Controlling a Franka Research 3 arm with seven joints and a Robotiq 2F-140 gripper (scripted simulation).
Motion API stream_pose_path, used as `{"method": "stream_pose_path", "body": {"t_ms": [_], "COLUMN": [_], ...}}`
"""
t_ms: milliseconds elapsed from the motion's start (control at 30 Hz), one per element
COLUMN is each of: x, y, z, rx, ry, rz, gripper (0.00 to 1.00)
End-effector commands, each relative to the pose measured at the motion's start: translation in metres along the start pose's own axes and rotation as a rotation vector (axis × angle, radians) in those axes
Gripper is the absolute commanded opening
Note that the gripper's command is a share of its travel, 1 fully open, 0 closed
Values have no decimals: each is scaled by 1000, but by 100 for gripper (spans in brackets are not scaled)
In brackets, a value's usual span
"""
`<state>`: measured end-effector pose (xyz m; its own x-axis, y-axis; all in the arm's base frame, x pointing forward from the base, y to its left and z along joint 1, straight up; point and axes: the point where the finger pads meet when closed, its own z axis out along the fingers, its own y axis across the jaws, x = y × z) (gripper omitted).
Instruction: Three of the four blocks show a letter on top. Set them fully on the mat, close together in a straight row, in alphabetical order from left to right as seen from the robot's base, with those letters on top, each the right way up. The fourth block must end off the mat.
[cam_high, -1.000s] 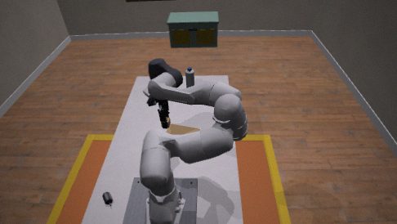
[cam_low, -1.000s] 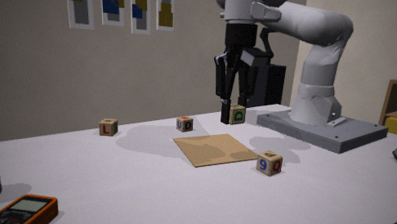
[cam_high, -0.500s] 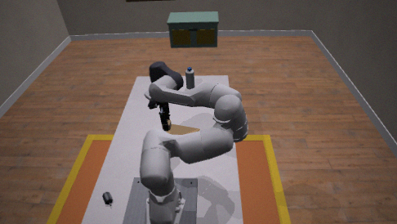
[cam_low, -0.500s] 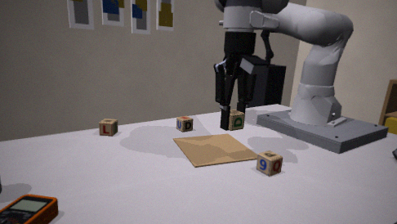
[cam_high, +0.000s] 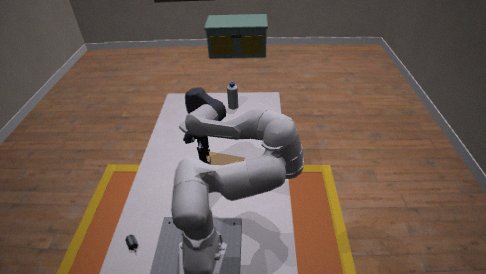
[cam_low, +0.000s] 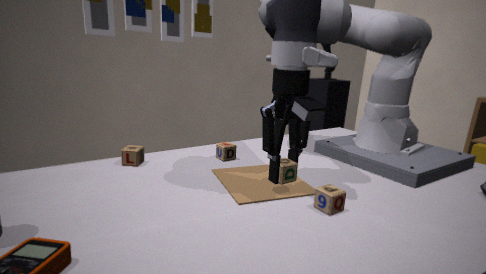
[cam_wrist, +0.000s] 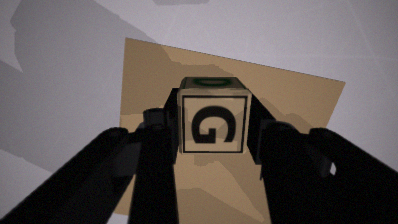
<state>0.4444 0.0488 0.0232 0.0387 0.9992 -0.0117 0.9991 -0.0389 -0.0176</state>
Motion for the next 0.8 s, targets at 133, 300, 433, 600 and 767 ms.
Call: {"method": "stream_pose_path", "body": {"t_ms": [133, 300, 433, 600, 767], "x": [4, 4, 4, 4, 4], "y": [6, 6, 6, 6, 6], "z": [15, 20, 20, 20, 20], "rx": [-19, -19, -19, -19, -19], "ry": [8, 8, 8, 8, 8], "rz": [3, 3, 3, 3, 3], "gripper": [33, 33, 33, 33, 33]}}
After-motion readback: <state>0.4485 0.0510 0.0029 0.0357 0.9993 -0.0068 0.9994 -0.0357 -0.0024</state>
